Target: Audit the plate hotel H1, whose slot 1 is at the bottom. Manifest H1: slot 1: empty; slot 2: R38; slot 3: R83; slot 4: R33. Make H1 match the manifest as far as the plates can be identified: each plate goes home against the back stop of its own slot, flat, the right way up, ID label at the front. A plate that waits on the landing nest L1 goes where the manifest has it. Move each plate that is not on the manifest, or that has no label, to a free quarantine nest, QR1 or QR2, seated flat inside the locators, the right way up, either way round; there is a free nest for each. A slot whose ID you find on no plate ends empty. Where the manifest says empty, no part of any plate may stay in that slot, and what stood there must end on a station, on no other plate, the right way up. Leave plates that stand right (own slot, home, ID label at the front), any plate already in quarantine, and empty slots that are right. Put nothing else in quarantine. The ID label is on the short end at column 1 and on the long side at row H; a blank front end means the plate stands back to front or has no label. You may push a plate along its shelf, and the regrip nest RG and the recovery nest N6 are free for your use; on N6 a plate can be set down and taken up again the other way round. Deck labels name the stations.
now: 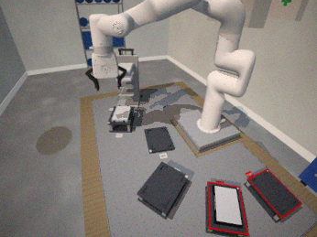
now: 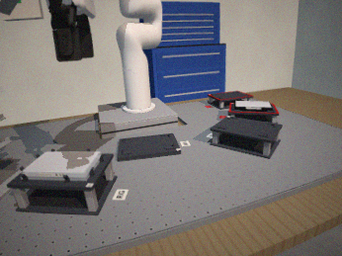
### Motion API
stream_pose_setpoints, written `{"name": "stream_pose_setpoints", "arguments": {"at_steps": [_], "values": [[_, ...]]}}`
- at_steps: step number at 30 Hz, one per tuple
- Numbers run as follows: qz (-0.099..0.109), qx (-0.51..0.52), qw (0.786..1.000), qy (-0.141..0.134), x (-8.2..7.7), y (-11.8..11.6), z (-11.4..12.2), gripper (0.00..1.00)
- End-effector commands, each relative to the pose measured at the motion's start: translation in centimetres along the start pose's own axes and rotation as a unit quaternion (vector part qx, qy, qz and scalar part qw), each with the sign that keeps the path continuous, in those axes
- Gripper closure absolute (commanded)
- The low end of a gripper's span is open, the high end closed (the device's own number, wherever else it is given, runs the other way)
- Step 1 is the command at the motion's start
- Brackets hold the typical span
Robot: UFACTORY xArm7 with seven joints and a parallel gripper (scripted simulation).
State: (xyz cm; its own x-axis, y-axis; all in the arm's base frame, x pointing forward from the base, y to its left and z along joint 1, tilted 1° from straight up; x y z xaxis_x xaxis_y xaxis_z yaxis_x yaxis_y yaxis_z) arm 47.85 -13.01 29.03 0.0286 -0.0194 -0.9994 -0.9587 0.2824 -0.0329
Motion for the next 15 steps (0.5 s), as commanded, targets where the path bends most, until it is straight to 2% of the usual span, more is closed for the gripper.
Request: {"name": "stream_pose_setpoints", "arguments": {"at_steps": [1,6,8,15], "values": [[0.007,-0.088,0.996,-0.008,-0.1,-1.9,-1.9,0.0],[0.006,-0.17,0.985,-0.008,0.0,-3.5,-3.9,0.0],[0.006,-0.17,0.985,-0.008,0.0,-3.5,-3.9,0.0],[0.005,-0.284,0.959,-0.009,0.0,-5.7,-6.6,0.0]]}}
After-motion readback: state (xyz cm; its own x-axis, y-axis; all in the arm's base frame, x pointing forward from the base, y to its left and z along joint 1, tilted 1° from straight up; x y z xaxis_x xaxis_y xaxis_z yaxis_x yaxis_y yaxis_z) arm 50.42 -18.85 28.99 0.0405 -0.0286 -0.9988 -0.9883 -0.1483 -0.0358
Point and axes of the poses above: the point where the finger pads meet when closed, its own x axis out along the fingers, its own y axis across the jaws, z = x × y, the point moved 5 cm from there along -x, back along the fingers, and after that the axes turned 11 degrees about x, right-handed, at the moved point
